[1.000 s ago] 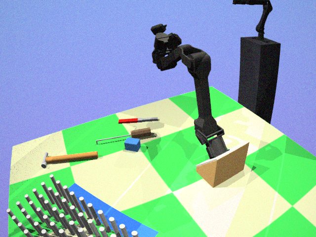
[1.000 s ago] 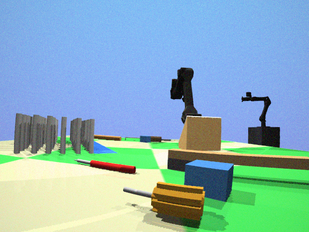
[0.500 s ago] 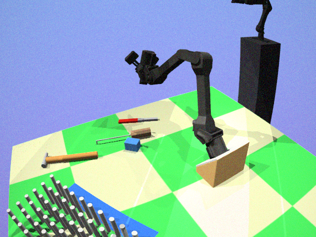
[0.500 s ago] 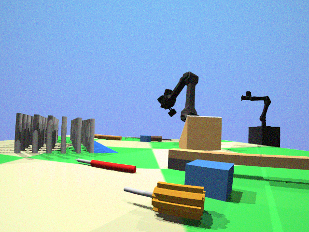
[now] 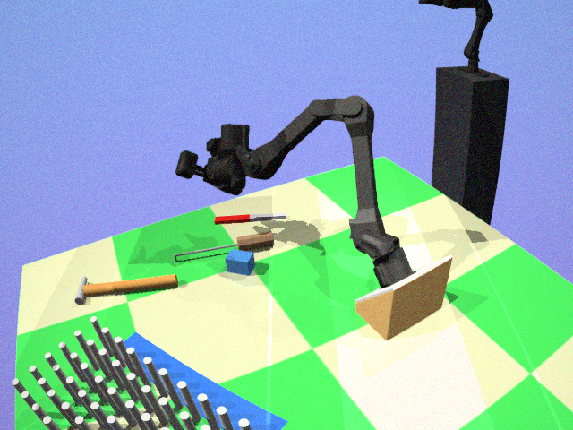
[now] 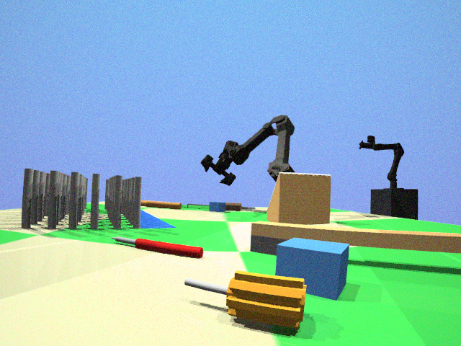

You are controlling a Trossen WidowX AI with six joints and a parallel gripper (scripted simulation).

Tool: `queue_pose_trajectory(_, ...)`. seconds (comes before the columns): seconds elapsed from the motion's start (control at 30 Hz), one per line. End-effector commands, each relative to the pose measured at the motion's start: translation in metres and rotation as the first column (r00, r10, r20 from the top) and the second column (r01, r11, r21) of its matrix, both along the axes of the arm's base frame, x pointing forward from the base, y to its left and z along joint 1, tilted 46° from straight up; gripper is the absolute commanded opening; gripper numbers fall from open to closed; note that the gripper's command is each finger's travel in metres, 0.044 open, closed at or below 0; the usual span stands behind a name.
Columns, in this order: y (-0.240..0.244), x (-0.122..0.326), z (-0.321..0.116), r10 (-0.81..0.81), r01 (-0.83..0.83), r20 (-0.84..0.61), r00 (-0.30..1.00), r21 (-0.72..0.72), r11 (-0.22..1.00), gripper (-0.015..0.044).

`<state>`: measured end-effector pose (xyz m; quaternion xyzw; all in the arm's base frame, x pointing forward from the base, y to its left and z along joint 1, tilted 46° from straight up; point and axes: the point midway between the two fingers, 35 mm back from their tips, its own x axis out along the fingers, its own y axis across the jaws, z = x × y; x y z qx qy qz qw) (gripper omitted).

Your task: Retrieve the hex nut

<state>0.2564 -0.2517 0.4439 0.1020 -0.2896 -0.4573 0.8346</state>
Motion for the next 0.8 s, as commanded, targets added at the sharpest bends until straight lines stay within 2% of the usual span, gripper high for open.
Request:
queue_pose_trajectory(0.0, 0.019, 0.047, -0.041, 0.107, -0.104, -0.185, 0.977, 0.026, 0.994, 0.0440)
queue_pose_trajectory(0.17, 0.064, 0.103, -0.094, 0.267, -0.268, -0.413, 0.871, 0.058, 0.962, 0.0440)
queue_pose_trajectory(0.37, 0.129, 0.145, -0.157, 0.397, -0.444, -0.641, 0.657, 0.097, 0.891, 0.0440)
queue_pose_trajectory(0.6, 0.198, 0.165, -0.217, 0.451, -0.601, -0.800, 0.396, 0.146, 0.786, 0.0440)
queue_pose_trajectory(0.77, 0.268, 0.165, -0.274, 0.454, -0.737, -0.882, 0.126, 0.224, 0.638, 0.0440)
